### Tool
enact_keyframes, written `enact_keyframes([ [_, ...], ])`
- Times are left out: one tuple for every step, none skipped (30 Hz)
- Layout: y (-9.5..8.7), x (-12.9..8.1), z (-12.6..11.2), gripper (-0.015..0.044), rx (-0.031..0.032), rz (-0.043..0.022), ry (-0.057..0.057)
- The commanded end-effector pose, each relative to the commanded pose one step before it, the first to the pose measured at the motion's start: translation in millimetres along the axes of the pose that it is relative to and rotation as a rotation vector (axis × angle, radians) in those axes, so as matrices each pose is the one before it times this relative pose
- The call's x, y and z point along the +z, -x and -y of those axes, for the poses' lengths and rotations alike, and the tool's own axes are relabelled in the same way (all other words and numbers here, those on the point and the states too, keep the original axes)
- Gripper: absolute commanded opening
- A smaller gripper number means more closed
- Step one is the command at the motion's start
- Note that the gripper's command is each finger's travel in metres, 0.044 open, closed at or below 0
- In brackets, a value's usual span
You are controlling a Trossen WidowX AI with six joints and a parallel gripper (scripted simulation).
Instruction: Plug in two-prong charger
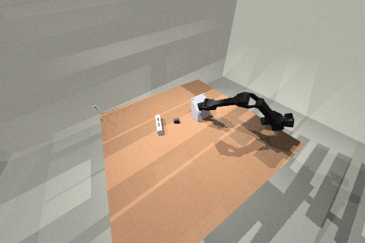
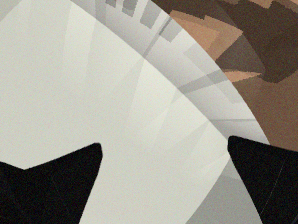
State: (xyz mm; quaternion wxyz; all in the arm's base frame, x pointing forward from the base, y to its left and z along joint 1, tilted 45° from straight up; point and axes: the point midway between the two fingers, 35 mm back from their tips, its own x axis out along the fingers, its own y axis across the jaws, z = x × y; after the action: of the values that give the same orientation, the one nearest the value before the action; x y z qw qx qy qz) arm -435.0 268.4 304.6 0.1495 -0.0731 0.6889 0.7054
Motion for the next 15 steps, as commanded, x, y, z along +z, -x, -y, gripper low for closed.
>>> enact_keyframes([
  [17.09, 20.27, -4.01, 0.0440, 0.00747, 0.06545, 0.0157],
  [3.54, 5.04, -0.44, 0.0440, 0.00129, 0.01423, 0.0027],
  [3.52, 5.04, -0.40, 0.0440, 0.00120, 0.01421, 0.0028],
  [3.50, 5.04, -0.37, 0.0440, 0.00111, 0.01421, 0.0028],
  [3.49, 5.04, -0.34, 0.0440, 0.00102, 0.01421, 0.0028],
  [3.47, 5.05, -0.32, 0.0440, 0.00094, 0.01422, 0.0028],
  [3.45, 5.04, -0.29, 0.0440, 0.00085, 0.01420, 0.0028],
  [3.41, 5.04, -0.20, 0.0440, 0.00074, 0.01408, 0.0029],
  [3.31, 5.03, -0.03, 0.0440, 0.00058, 0.01372, 0.0030],
  [3.29, 5.03, 0.01, 0.0440, 0.00049, 0.01370, 0.0030],
  [3.28, 5.03, 0.03, 0.0440, 0.00041, 0.01371, 0.0031],
  [3.26, 5.02, 0.06, 0.0440, 0.00032, 0.01372, 0.0031],
  [3.25, 5.02, 0.09, 0.0440, 0.00024, 0.01372, 0.0031],
  [3.24, 5.02, 0.11, 0.0440, 0.00015, 0.01373, 0.0031],
  [3.22, 5.02, 0.14, 0.0440, 0.00007, 0.01373, 0.0031],
])
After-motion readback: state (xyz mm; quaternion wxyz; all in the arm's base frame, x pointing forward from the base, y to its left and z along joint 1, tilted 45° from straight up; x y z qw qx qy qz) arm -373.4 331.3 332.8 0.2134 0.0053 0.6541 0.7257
